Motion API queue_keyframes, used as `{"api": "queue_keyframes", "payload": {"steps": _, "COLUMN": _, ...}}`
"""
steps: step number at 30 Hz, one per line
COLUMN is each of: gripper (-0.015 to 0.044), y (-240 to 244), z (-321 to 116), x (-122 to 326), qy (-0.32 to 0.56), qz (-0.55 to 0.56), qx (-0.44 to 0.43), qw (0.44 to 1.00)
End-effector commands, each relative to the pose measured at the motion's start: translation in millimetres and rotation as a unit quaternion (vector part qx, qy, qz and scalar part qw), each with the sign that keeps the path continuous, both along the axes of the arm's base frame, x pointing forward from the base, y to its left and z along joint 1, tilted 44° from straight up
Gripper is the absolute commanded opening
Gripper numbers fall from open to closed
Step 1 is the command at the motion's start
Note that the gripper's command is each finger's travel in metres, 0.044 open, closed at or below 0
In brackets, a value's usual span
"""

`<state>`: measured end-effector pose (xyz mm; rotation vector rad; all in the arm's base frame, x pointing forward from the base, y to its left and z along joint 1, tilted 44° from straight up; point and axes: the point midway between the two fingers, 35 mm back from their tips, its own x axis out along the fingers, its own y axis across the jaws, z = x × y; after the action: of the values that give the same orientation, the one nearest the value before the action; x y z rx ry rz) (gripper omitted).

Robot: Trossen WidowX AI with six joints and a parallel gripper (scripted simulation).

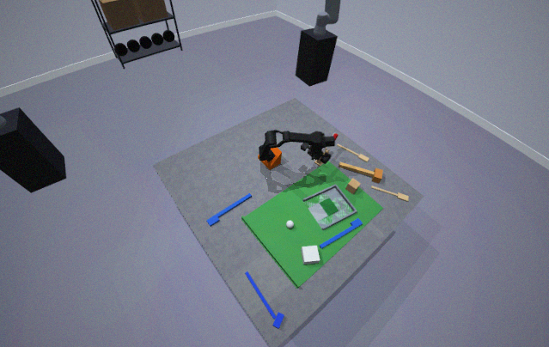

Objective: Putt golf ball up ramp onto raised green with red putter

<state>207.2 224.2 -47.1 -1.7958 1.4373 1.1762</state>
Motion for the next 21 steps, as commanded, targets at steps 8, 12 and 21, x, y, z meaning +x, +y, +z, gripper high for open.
{"api": "queue_keyframes", "payload": {"steps": 8, "gripper": 0.0, "y": -22.4, "z": 39.3, "x": 26.8, "qy": -0.068, "qz": -0.095, "qx": 0.005, "qw": 0.993}}
{"api": "queue_keyframes", "payload": {"steps": 12, "gripper": 0.0, "y": -39.2, "z": 63.5, "x": 40.6, "qy": -0.11, "qz": -0.154, "qx": 0.008, "qw": 0.982}}
{"api": "queue_keyframes", "payload": {"steps": 21, "gripper": 0.0, "y": -83.8, "z": 117.3, "x": 62.7, "qy": -0.204, "qz": -0.283, "qx": 0.012, "qw": 0.937}}
